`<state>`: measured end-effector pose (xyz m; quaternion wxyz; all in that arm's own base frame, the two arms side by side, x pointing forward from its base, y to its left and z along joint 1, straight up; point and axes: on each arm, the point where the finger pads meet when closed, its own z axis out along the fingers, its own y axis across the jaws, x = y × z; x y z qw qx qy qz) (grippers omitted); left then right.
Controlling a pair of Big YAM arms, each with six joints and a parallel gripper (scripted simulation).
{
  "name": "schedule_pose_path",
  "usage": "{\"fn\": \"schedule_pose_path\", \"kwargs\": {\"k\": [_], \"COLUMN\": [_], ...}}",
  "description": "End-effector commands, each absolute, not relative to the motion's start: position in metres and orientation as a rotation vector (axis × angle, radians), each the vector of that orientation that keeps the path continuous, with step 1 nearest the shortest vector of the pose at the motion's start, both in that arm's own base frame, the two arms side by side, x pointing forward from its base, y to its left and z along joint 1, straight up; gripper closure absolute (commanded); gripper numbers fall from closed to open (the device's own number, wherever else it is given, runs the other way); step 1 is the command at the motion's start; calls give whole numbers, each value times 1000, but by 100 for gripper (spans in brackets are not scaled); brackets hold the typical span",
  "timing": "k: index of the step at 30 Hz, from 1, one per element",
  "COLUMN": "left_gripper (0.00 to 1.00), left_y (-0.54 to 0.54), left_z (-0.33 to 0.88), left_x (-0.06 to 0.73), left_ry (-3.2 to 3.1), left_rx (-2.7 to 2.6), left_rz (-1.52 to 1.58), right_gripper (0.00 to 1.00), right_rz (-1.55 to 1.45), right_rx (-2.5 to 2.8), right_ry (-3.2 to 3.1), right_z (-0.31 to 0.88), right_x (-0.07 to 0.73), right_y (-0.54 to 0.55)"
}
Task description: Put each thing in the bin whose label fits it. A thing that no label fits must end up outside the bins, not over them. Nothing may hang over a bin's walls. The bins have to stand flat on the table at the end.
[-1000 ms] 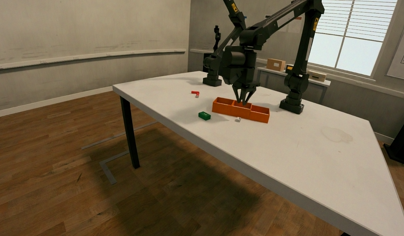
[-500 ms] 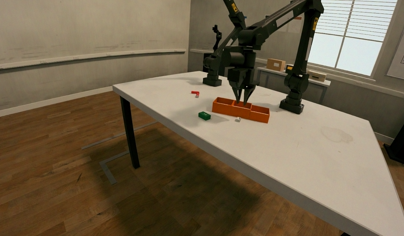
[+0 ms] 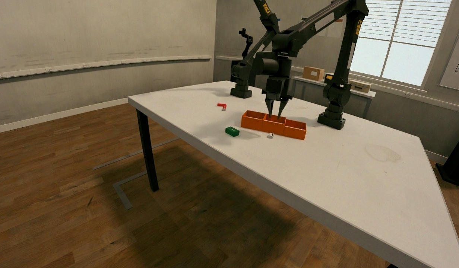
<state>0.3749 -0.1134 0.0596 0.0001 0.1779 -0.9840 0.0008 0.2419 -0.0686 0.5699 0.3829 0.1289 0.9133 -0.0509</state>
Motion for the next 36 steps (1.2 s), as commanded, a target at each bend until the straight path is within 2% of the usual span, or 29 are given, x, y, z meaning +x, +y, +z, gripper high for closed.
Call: {"fn": "schedule_pose_path", "kwargs": {"k": [1,31,36], "left_gripper": [71,71,71], "left_y": [-116,-117,-116], "left_z": [66,69,34], "left_x": [375,383,372], "left_ry": [-3108,-3114,-3085], "left_rx": [600,594,596], "left_rz": [17,24,-2], "right_gripper": [0,0,0], "right_rz": [-140,-140,-140], "right_rx": [295,295,295], "right_ry": [2239,2239,2239], "right_z": [603,603,603], "right_x": [235,235,235], "right_y": [-63,-63,-63]}}
